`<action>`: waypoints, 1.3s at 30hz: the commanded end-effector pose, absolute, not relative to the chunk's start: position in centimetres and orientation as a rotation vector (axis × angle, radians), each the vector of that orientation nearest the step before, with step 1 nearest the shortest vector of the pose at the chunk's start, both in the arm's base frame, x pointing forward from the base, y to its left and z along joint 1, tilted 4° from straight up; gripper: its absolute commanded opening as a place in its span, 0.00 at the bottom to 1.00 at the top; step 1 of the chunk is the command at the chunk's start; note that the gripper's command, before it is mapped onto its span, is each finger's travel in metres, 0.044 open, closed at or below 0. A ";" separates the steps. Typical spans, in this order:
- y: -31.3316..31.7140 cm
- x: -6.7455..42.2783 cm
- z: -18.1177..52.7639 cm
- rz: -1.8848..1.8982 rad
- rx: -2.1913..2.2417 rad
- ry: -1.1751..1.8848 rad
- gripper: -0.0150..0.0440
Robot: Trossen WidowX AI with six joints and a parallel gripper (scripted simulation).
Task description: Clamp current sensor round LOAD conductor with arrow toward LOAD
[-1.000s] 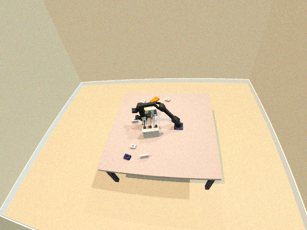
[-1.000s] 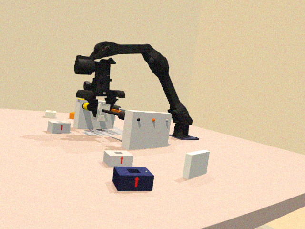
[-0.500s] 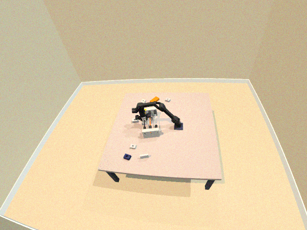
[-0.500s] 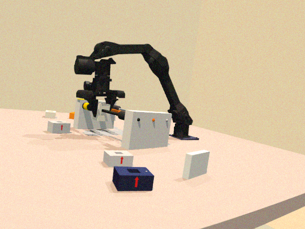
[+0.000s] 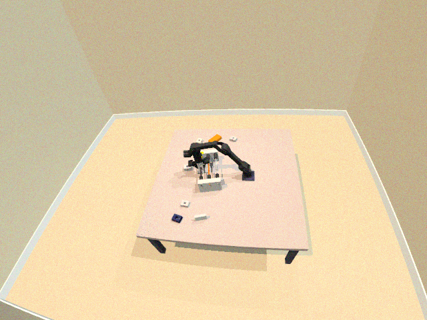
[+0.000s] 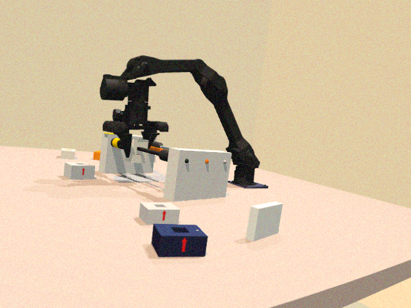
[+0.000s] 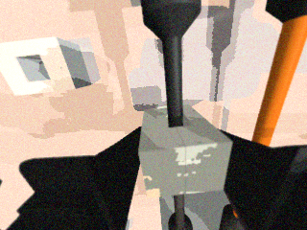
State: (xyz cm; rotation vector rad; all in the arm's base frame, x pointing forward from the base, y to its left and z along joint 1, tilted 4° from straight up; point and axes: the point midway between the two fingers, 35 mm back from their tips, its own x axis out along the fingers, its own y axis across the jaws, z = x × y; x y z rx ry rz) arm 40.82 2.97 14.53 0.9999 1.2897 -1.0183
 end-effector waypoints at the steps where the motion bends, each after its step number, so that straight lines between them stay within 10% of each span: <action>1: 3.0 40.8 14.5 -1.019 1.000 1.290 0.69; 13: 3.0 40.8 14.5 -1.019 1.000 1.290 0.69; 39: 3.0 40.9 14.6 -0.998 1.014 1.274 0.29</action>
